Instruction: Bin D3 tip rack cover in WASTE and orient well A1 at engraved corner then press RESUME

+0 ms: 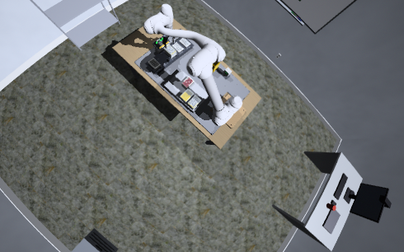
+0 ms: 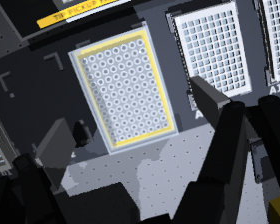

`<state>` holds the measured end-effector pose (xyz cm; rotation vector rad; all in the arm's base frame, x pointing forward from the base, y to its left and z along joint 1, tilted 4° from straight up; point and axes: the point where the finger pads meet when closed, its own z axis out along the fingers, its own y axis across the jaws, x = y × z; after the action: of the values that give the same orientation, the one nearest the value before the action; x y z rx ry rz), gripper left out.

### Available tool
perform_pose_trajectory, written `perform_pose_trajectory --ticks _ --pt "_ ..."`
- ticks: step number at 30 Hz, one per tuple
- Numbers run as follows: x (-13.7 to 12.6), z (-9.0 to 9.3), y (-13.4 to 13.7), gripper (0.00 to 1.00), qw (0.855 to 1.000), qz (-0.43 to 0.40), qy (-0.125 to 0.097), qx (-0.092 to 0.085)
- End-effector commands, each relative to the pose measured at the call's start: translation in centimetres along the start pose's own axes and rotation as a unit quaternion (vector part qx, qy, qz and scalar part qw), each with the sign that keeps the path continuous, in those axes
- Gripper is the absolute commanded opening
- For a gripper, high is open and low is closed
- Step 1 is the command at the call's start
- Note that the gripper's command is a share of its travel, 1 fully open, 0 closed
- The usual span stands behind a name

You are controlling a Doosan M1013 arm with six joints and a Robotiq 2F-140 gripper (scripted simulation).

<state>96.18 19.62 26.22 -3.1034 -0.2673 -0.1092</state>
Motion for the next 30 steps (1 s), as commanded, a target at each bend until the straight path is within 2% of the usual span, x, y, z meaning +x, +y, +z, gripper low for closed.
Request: perform_pose_trajectory --ticks 1,30 --pt "-0.2 1.1 -0.4 0.77 1.000 0.000 -0.004 0.002" --pt "-0.2 5.2 -0.4 0.77 1.000 0.000 -0.004 0.002"
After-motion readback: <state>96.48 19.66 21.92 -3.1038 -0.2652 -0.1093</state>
